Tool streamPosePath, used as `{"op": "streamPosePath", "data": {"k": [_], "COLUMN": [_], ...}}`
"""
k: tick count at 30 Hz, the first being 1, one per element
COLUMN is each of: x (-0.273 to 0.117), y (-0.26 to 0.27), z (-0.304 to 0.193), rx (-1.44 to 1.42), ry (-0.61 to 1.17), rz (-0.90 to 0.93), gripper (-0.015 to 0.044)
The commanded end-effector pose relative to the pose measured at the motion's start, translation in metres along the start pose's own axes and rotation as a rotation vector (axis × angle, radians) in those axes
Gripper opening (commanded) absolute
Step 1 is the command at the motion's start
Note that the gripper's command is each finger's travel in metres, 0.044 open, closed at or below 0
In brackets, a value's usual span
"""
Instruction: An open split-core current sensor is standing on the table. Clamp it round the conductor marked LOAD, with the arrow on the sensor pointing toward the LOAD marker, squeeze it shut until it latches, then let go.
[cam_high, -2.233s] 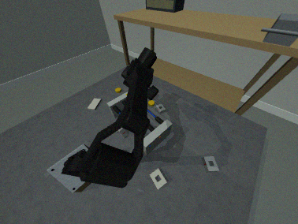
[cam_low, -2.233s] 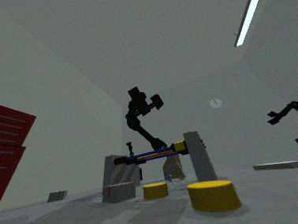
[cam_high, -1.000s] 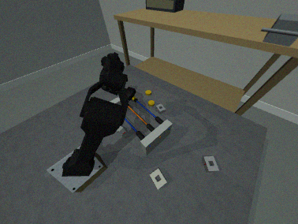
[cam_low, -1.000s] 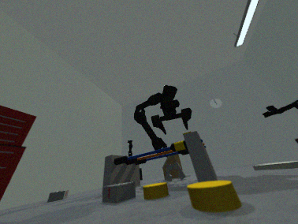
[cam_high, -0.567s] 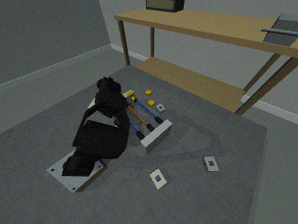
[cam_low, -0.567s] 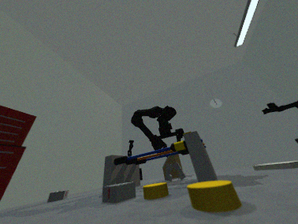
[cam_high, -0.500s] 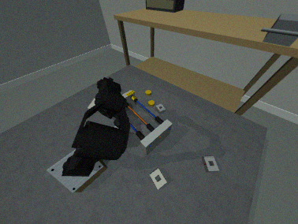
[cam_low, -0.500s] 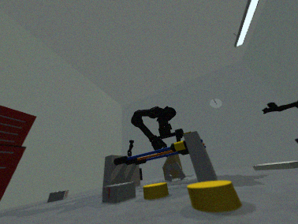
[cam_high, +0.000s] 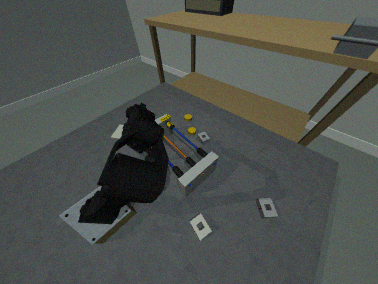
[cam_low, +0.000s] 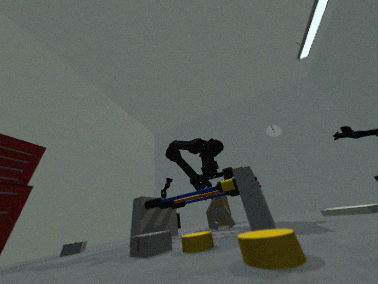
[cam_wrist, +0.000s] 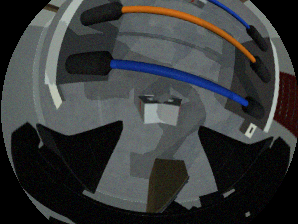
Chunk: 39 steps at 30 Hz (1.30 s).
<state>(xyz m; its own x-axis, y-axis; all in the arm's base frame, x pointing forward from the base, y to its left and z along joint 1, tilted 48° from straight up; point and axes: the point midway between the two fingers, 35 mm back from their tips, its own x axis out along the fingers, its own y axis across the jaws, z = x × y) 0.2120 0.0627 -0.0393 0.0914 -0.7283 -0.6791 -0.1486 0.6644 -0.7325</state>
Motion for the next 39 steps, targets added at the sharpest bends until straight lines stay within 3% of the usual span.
{"op": "streamPosePath", "data": {"k": [1,25,32,39], "x": [0.008,0.045,0.041,0.041], "y": [-0.001,-0.002,-0.002,-0.002], "z": [-0.001,-0.003,-0.001,-0.001], "rx": [-0.006,-0.005,0.001,0.001], "ry": [0.001,0.002,0.001,0.001], "rz": [-0.005,-0.009,-0.004,-0.004], "gripper": [0.0440,0.0440,0.0256,0.0210]}}
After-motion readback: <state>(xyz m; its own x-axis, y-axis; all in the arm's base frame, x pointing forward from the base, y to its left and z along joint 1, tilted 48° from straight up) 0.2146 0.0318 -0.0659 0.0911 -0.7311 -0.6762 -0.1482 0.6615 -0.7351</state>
